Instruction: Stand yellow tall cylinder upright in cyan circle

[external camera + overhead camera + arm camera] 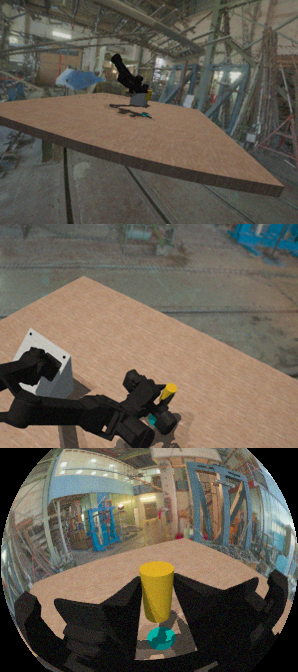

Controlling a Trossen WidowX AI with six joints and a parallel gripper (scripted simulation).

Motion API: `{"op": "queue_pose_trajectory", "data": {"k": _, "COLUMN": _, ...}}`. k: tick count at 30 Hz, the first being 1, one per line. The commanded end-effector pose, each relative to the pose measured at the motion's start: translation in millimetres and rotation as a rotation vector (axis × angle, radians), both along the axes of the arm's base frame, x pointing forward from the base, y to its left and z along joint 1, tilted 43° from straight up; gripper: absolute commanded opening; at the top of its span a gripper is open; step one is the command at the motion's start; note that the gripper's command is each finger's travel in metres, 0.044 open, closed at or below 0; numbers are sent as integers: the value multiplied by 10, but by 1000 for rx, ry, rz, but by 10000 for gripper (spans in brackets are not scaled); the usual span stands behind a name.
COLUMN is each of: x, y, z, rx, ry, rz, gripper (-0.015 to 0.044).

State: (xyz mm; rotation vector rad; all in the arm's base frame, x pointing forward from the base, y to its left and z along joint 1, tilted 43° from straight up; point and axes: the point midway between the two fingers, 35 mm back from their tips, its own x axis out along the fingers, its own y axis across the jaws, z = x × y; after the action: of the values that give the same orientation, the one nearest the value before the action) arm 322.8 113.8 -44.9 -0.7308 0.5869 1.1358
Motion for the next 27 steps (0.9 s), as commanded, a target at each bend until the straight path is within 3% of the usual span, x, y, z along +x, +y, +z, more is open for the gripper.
{"op": "queue_pose_trajectory", "data": {"k": 1, "x": -11, "y": -4, "z": 52, "rx": 19, "ry": -30, "rz": 12, "gripper": 105}}
{"op": "queue_pose_trajectory", "data": {"k": 27, "x": -15, "y": -91, "z": 24, "rx": 39, "ry": -65, "rz": 28, "gripper": 105}}
